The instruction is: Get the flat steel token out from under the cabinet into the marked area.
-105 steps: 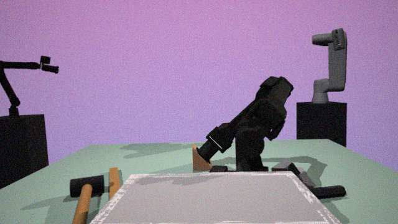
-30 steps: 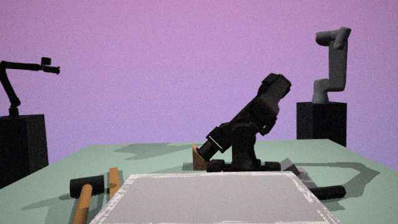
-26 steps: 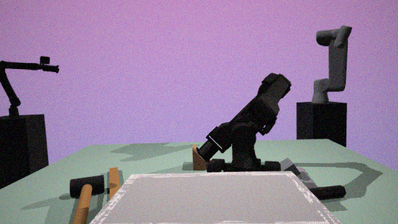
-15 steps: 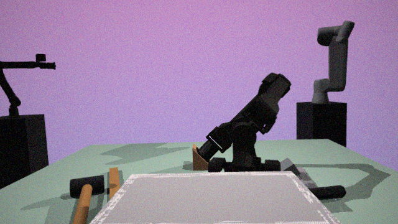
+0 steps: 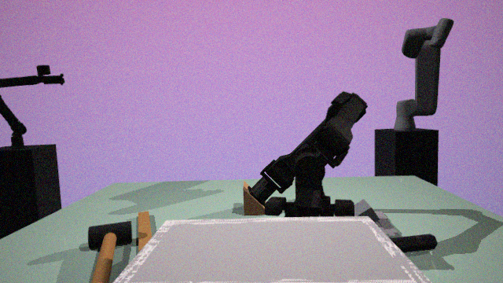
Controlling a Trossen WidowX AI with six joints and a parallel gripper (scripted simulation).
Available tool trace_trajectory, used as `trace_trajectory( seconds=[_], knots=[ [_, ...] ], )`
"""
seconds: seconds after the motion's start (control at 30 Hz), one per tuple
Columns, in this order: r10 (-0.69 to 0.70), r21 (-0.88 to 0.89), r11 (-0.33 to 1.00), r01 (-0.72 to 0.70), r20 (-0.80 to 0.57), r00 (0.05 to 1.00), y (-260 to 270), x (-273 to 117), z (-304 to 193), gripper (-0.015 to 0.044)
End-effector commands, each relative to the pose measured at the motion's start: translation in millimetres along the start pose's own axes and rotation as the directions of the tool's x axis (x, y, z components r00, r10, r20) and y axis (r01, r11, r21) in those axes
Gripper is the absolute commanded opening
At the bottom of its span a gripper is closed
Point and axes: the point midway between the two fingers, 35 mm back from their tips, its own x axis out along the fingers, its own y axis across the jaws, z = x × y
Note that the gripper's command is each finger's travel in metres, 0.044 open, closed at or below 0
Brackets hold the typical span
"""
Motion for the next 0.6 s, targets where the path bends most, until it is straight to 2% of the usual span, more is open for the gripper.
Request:
trace_trajectory(
  seconds=[0.0, 0.57],
  knots=[
    [0.000, 0.002, 1.000, 0.000, -0.004, 1.000, 1, 1, -7, 0.0000],
    [0.000, 0.003, 1.000, 0.000, -0.005, 1.000, 1, 1, -28, 0.0000]
  ],
)
